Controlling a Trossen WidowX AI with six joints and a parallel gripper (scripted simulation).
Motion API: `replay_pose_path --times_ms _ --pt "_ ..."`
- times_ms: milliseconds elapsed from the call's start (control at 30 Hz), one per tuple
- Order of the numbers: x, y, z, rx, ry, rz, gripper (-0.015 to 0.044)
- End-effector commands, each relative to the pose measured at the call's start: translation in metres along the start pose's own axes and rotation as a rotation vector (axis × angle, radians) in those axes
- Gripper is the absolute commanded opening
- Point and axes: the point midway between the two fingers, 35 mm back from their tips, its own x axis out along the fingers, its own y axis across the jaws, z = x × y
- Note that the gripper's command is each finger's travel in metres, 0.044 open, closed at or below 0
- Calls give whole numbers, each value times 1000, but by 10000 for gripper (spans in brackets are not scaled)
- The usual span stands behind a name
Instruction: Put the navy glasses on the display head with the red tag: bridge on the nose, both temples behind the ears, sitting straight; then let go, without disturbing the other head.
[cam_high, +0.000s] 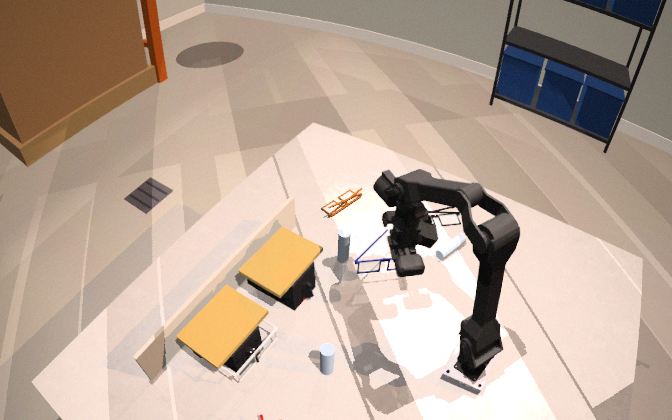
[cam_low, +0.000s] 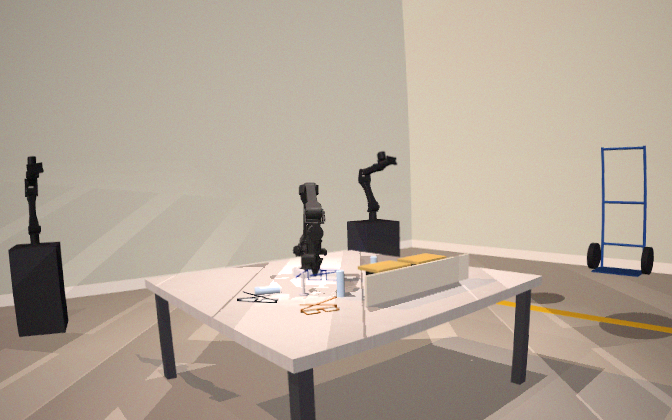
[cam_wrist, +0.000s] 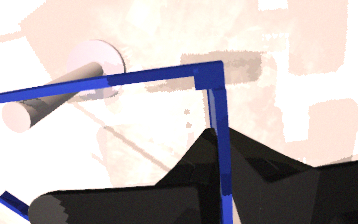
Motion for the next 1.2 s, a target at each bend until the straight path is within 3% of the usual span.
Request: replay_pose_path --times_ms 0,600,1000,1167 --pt "0 0 -1 0 2 1 0" --pt "-1 0 7 0 1 1 0" --pt "-56 0 11 0 1 1 0" --pt "-60 0 12 5 0 1 0"
